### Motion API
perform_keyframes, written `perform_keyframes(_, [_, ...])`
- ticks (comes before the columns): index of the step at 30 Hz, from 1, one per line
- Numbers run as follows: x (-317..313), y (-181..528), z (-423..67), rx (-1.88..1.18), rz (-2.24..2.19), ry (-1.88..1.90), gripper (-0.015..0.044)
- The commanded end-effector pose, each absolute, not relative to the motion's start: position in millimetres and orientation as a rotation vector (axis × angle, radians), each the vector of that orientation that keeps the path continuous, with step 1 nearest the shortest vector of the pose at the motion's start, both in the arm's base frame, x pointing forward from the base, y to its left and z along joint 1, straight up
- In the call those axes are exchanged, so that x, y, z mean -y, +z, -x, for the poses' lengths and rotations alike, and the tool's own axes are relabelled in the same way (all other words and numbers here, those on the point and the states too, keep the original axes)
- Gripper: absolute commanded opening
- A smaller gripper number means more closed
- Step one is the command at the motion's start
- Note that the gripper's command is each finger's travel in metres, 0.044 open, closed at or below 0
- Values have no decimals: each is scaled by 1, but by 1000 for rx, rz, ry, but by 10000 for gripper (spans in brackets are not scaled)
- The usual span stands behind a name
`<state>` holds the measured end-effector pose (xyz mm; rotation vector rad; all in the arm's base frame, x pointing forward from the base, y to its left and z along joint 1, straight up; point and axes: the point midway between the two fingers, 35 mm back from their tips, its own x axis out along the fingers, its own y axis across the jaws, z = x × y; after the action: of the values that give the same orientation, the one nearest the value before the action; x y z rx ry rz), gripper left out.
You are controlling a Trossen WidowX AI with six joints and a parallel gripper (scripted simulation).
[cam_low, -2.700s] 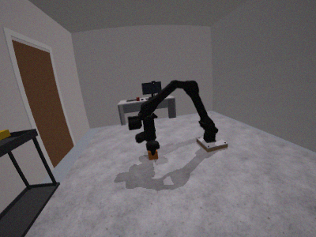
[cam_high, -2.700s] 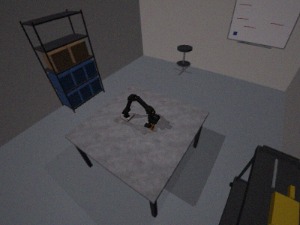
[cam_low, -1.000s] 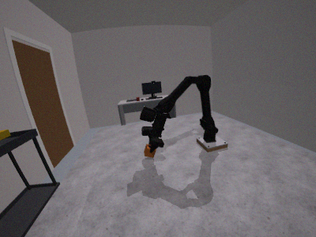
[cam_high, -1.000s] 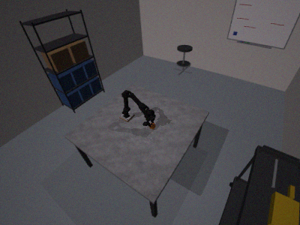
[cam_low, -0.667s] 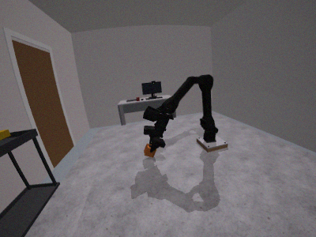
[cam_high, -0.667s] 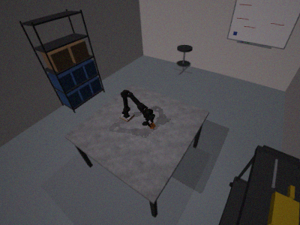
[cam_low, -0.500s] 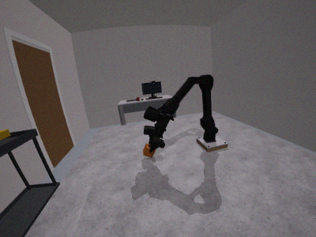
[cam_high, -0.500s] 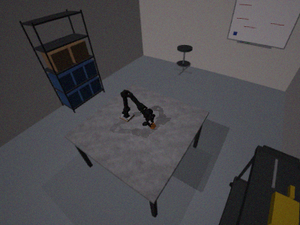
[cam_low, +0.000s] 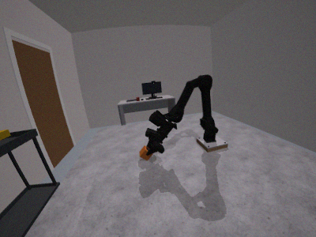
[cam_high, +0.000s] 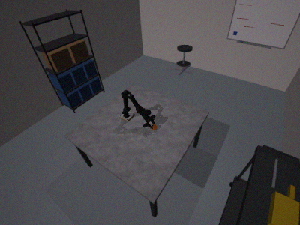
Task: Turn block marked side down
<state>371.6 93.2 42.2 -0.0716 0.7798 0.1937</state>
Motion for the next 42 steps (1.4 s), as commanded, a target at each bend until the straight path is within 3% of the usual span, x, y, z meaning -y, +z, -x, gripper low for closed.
perform_keyframes(1, [-92, 35, -370, -717, 68, 190, 0])
perform_keyframes(15, [-89, 34, -357, -509, 45, 193, 0])
perform_keyframes(36, [-88, 37, -356, -479, 42, 193, 0])
perform_keyframes(42, [-88, 37, -356, -479, 42, 193, 158])
